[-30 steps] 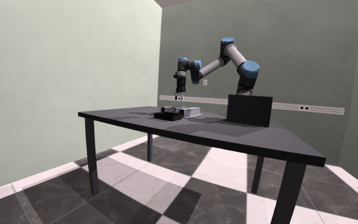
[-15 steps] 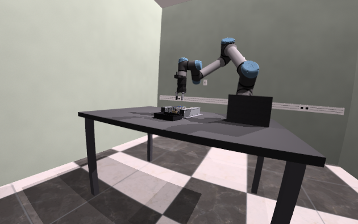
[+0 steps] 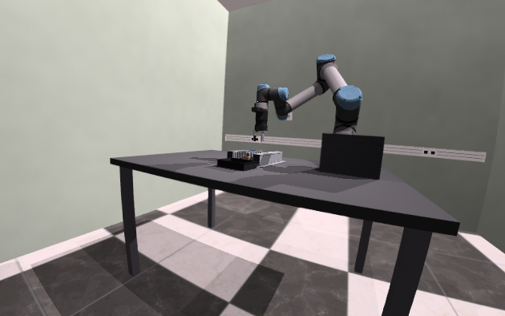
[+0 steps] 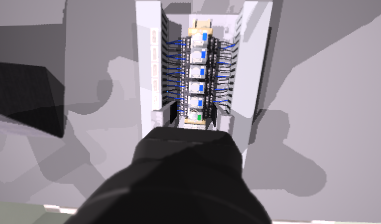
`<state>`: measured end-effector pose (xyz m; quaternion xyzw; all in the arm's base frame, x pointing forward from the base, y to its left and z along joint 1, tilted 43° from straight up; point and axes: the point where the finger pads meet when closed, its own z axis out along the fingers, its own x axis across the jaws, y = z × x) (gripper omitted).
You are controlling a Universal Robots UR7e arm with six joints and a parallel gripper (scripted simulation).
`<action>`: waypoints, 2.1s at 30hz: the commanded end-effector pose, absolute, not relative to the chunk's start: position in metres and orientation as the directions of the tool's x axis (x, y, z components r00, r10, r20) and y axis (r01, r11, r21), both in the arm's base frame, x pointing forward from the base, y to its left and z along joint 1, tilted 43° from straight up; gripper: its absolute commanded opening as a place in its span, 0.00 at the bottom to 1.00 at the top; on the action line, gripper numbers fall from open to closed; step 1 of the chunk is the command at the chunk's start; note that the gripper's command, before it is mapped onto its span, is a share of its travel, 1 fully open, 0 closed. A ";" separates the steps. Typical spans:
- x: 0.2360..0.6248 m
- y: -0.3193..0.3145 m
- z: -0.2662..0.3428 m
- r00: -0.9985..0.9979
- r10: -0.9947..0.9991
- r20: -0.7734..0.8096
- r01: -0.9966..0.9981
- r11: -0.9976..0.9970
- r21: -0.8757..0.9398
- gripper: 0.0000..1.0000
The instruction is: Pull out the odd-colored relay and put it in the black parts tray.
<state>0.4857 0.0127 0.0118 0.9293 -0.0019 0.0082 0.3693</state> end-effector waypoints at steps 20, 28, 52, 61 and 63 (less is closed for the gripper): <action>0.486 0.005 0.020 1.000 0.004 0.018 -0.009 -0.728 0.685 0.98; 0.486 0.005 0.020 1.000 0.004 0.018 -0.009 -0.728 0.685 0.98; 0.486 0.005 0.020 1.000 0.004 0.018 -0.009 -0.728 0.685 0.98; 0.486 0.002 0.021 1.000 0.004 0.018 -0.009 -0.728 0.685 0.98; 0.486 -0.003 0.023 1.000 0.004 0.018 -0.009 -0.728 0.685 0.98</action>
